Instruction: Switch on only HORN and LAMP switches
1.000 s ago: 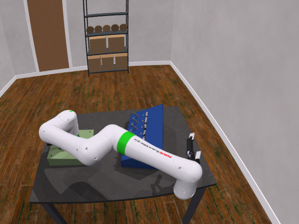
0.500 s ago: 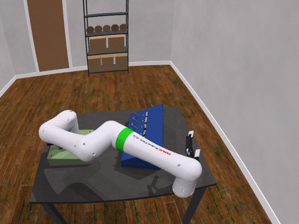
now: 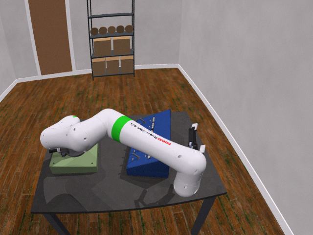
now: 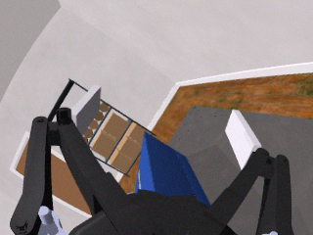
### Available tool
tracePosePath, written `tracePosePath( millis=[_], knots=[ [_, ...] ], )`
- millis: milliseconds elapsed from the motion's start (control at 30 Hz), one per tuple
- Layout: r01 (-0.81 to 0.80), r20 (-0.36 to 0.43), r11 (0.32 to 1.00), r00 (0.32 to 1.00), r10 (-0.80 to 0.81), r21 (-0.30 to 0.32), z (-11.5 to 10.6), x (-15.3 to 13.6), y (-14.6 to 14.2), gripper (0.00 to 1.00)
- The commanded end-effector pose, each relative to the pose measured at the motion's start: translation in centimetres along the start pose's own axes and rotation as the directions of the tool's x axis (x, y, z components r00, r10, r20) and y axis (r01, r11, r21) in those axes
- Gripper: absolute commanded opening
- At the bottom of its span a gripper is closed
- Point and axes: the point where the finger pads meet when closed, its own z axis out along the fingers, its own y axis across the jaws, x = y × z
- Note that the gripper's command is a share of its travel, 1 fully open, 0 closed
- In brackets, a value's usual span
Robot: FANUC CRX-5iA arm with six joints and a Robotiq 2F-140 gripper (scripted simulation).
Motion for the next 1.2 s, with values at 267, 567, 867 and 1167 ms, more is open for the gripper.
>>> tracePosePath(
  millis=[267,567,867,1167],
  knots=[
    [0.0,-0.01,1.0,1.0,0.0,-0.006,-1.5,0.3,-10.8,1.0],
    [0.0,-0.01,1.0,1.0,0.0,-0.006,-2.5,0.6,-18.8,1.0],
    [0.0,-0.01,1.0,1.0,0.0,-0.006,-2.8,0.7,-21.6,1.0],
    [-0.031,0.022,0.999,0.999,0.031,-0.028,-1.1,-0.2,-20.9,1.0]
  ],
)
